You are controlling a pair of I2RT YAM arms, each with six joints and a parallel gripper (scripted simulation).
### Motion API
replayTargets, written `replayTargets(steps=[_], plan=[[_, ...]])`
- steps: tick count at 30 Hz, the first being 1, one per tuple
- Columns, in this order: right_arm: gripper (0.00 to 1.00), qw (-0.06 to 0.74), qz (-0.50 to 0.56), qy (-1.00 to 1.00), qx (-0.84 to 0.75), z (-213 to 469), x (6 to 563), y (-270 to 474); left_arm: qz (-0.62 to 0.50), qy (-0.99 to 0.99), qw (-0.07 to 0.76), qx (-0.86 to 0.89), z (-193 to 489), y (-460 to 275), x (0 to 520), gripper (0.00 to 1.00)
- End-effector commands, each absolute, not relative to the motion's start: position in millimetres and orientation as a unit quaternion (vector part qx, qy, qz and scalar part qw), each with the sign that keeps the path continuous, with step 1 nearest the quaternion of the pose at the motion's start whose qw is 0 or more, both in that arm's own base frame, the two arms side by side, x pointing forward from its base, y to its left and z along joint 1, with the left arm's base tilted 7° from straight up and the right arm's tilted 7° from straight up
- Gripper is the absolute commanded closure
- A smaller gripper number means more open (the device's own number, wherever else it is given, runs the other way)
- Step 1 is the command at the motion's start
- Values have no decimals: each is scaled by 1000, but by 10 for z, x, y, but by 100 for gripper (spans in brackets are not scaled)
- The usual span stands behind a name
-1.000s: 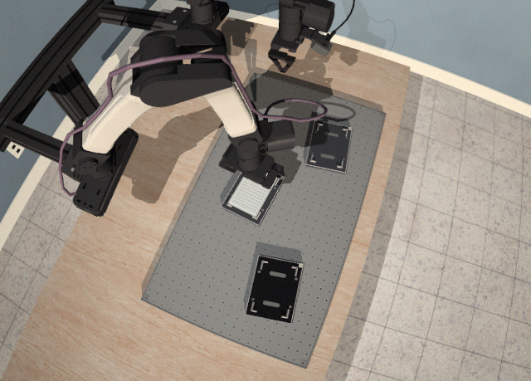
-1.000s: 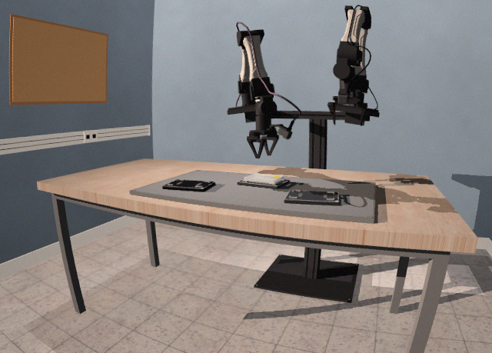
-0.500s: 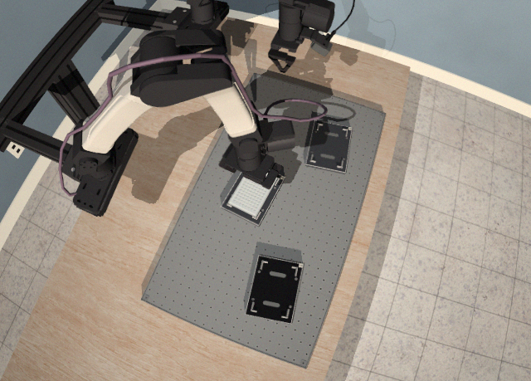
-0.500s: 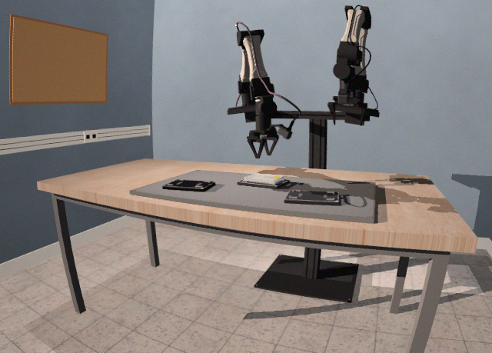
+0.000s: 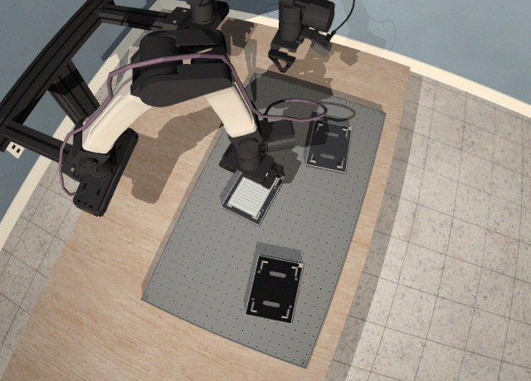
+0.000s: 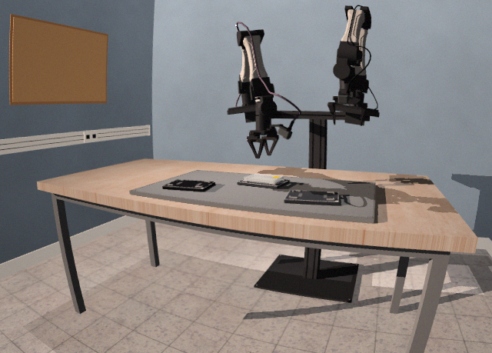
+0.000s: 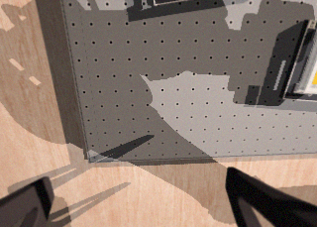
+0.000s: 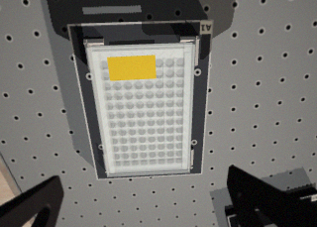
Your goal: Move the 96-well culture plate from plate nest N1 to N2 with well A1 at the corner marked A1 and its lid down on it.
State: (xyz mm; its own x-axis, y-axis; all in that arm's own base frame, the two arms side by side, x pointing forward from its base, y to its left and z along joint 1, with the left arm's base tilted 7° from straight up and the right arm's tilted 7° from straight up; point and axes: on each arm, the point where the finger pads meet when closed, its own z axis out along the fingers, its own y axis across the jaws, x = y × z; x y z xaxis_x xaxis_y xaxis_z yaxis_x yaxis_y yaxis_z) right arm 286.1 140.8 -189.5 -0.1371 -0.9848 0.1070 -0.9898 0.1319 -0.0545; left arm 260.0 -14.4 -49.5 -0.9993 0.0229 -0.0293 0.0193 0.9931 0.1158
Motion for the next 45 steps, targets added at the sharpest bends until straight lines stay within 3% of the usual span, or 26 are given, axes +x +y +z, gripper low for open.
replayTargets(steps=[1,22,45], plan=[[0,17,56,-752,656,-1863,2888,1442,56,998,24,16,-469,-169,2658,0],[0,17,56,-752,656,-1863,2888,1442,56,998,24,16,-469,-169,2658,0],[0,-2,60,-934,351,-1303,2776,487,56,998,24,16,-469,-169,2658,0]])
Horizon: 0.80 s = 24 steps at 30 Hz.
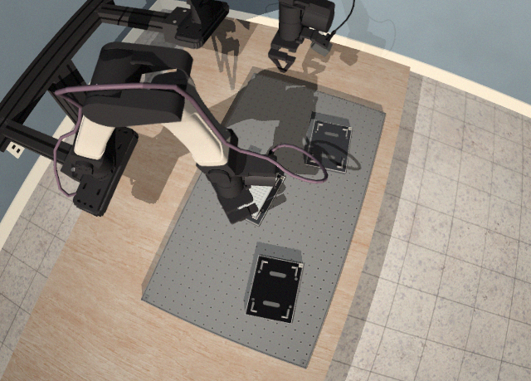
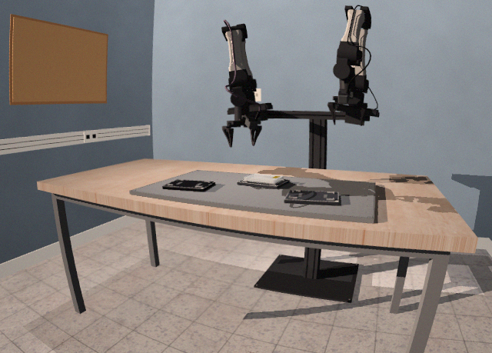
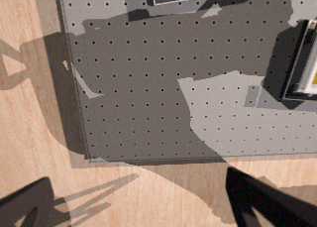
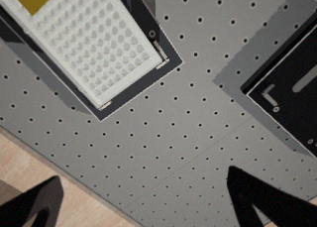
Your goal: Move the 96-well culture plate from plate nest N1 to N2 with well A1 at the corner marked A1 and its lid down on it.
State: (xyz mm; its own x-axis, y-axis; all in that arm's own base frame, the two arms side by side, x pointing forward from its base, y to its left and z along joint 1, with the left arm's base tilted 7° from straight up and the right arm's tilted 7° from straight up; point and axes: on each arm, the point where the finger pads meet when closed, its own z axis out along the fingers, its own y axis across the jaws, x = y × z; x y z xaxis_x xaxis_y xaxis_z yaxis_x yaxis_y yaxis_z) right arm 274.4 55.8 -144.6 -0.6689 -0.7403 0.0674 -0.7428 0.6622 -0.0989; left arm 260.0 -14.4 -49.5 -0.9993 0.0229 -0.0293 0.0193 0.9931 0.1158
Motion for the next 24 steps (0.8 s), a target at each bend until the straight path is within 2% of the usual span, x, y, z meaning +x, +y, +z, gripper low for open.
replayTargets(steps=[1,24], plan=[[0,-3,60,-940,335,-1279,2770,445,56,998,24,16,-469,-169,2658,0],[0,-28,54,-998,26,-803,2739,-367,56,998,24,16,-469,-169,2658,0]])
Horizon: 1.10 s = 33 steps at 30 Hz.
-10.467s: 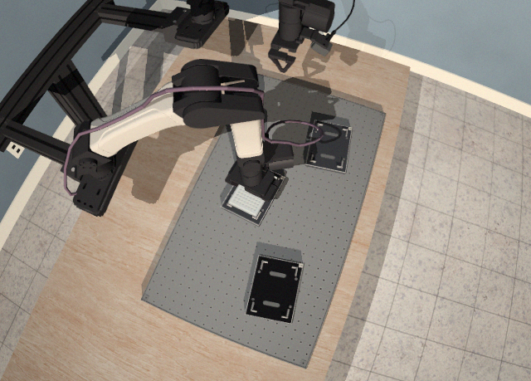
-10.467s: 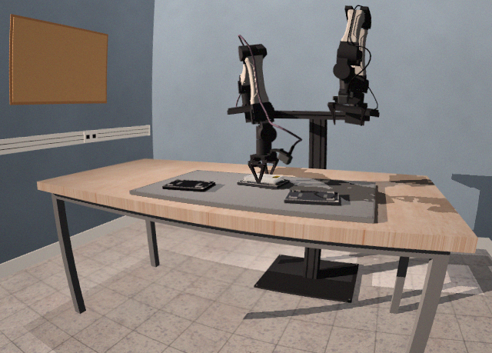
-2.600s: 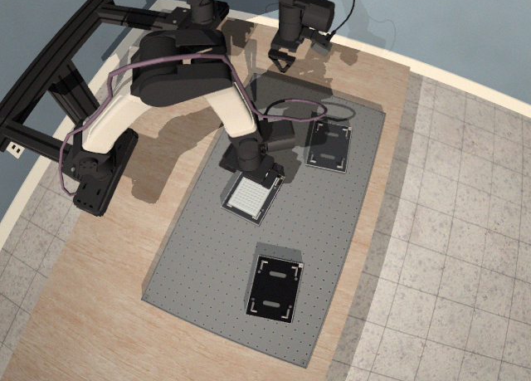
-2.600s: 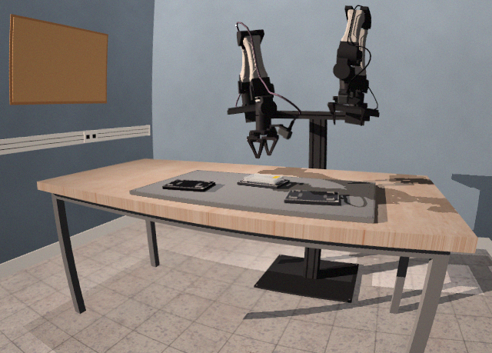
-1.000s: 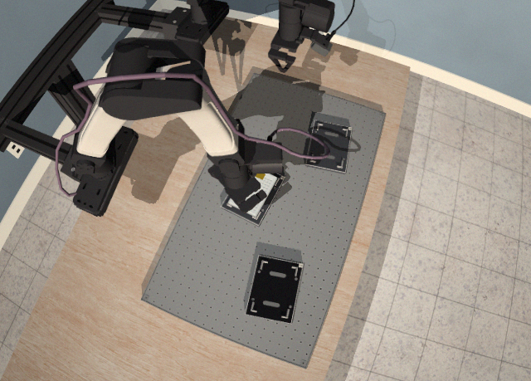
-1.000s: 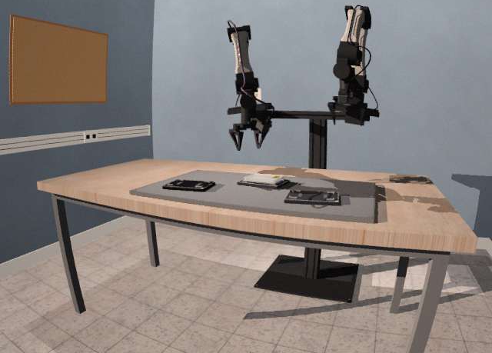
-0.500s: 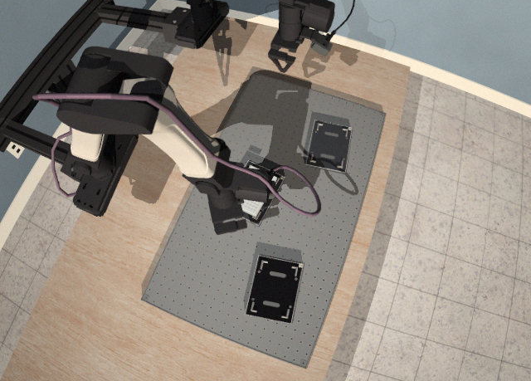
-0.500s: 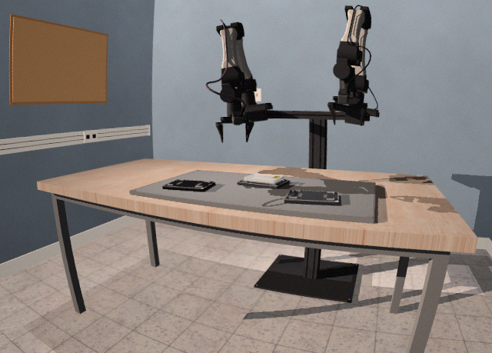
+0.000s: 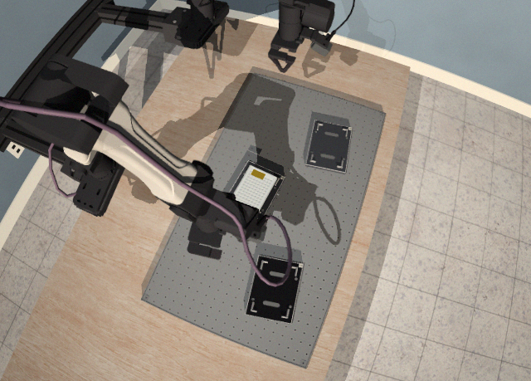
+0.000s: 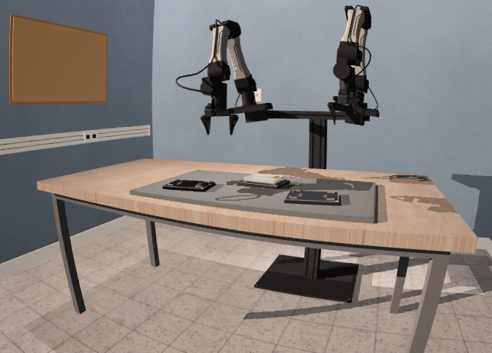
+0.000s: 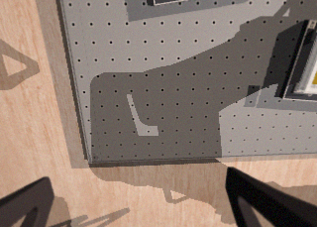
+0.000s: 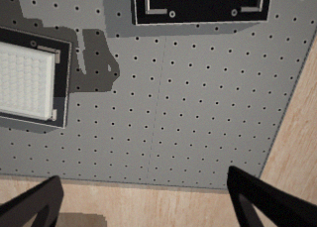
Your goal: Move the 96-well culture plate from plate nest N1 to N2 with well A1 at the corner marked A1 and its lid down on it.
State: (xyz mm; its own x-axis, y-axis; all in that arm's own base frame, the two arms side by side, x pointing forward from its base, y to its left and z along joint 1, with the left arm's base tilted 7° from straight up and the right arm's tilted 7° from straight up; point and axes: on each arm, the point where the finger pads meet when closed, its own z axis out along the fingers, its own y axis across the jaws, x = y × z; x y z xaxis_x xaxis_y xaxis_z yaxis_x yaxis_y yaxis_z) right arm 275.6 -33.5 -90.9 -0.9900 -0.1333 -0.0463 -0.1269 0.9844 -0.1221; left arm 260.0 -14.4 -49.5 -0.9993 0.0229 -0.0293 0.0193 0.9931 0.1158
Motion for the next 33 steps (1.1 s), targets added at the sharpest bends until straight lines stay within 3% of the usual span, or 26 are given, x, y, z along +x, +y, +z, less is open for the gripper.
replayTargets(steps=[1,24,33], plan=[[0,31,-53,998,-9,-770,2757,-410,56,998,24,16,-469,-169,2658,0],[0,38,-59,997,16,-219,2693,-1349,56,998,24,16,-469,-169,2658,0],[0,19,-51,998,10,-308,2608,-1295,56,998,24,16,-469,-169,2658,0]])
